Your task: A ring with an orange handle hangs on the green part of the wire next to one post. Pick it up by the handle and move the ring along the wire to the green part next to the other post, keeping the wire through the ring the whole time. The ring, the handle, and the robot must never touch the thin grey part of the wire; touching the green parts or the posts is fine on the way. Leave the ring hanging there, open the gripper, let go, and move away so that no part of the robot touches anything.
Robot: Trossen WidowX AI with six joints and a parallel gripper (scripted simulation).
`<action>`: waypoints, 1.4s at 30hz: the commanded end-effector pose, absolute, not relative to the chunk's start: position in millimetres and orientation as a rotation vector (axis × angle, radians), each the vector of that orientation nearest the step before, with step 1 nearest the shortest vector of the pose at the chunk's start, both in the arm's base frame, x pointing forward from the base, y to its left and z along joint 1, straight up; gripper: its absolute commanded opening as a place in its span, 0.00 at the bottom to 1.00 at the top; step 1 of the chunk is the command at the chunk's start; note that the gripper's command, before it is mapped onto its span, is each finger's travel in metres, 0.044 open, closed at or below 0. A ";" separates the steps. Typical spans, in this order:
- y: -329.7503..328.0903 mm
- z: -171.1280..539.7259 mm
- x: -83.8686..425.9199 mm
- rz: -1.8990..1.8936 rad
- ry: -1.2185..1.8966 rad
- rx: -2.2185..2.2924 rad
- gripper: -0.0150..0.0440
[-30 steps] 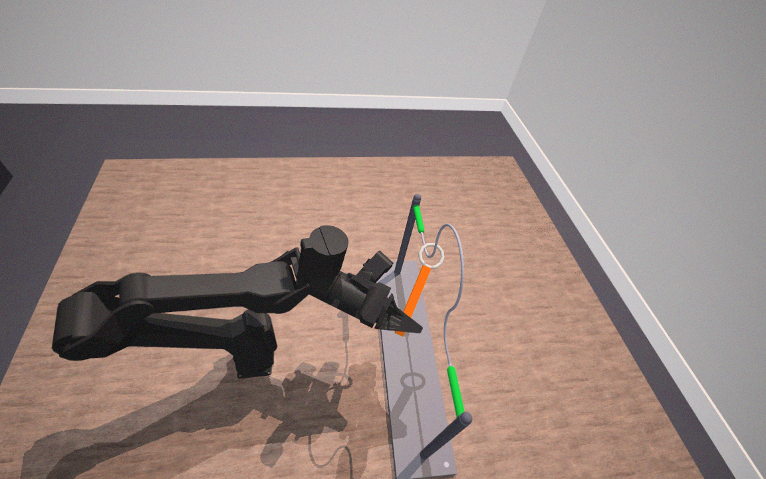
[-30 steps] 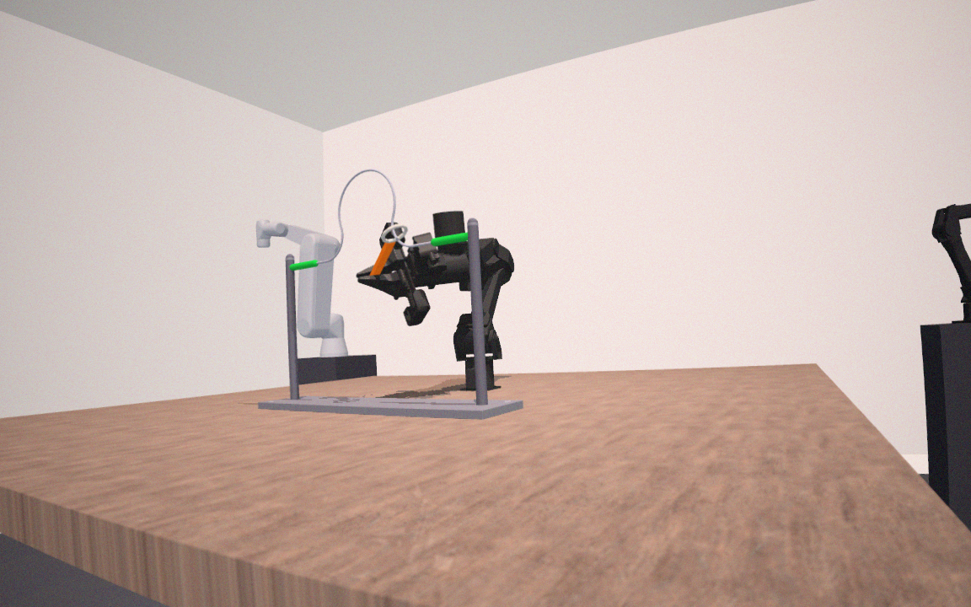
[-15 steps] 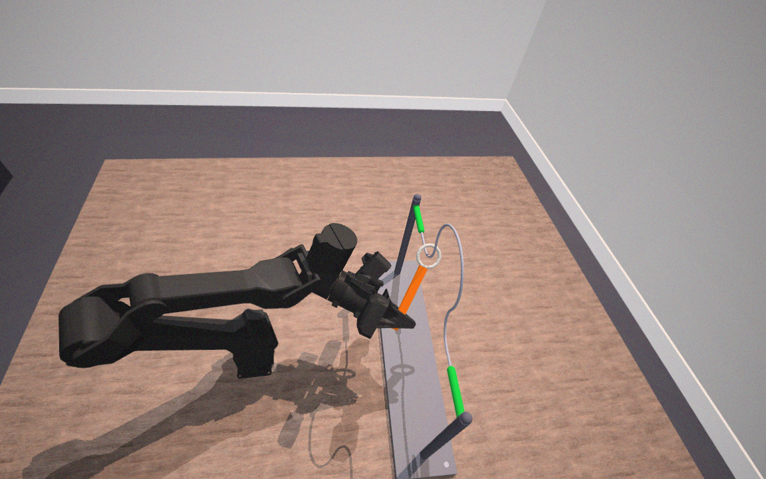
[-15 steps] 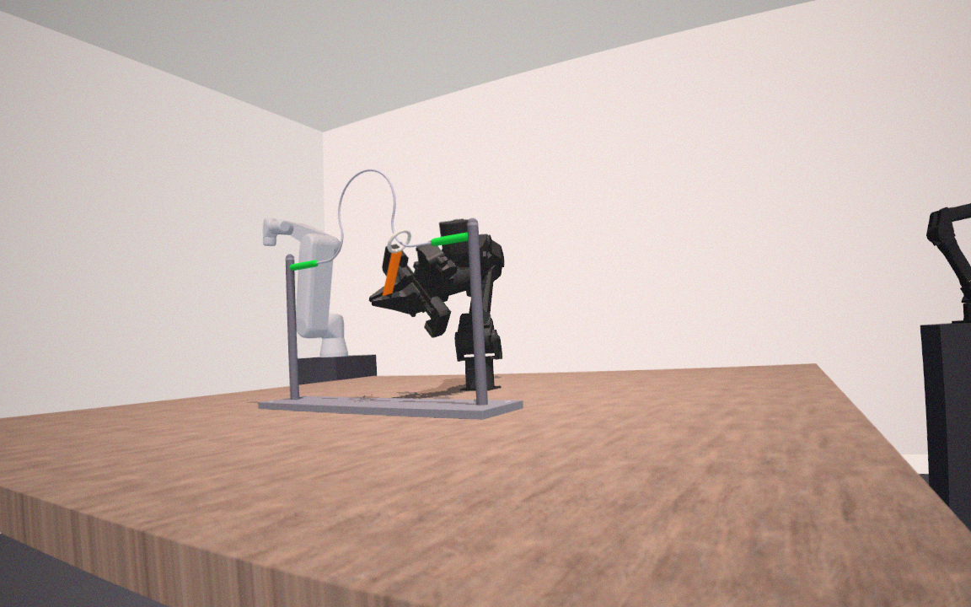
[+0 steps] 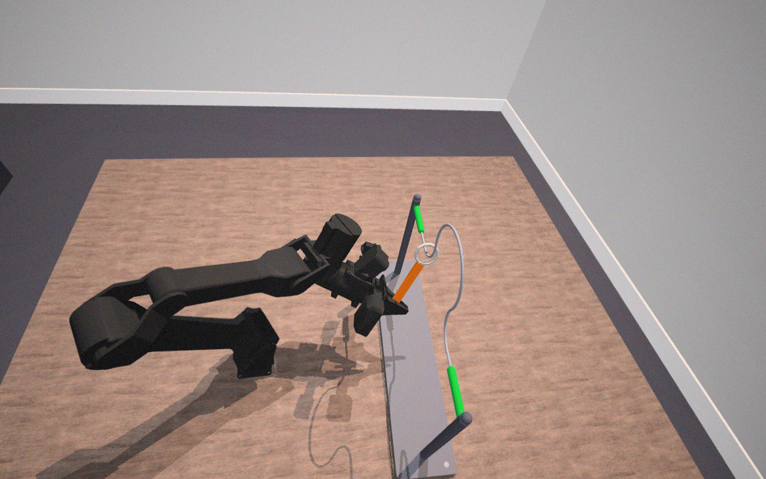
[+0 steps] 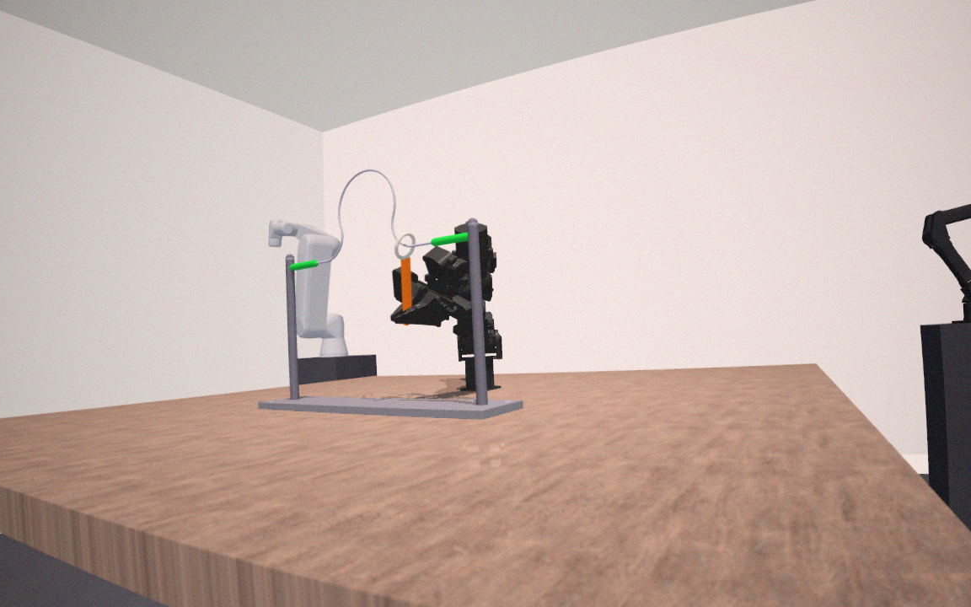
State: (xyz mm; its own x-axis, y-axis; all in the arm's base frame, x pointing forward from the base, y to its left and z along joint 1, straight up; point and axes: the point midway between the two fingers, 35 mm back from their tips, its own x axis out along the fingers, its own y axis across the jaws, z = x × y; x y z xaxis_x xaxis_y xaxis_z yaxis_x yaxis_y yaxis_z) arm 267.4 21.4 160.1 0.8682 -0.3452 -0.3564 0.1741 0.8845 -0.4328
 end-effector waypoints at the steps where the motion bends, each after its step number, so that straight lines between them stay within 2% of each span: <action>1: 36.0 156.0 268.8 -0.259 0.447 -0.303 0.00; 18: 80.4 149.8 271.8 -0.199 0.456 -0.052 0.00; 42: 110.6 149.8 273.7 -0.186 0.455 0.005 0.00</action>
State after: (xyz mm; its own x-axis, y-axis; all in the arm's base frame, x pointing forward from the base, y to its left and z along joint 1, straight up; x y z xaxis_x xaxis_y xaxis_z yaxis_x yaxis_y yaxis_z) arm 272.8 106.1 148.6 0.8804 -0.1750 -0.4407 0.1756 0.9837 -0.0397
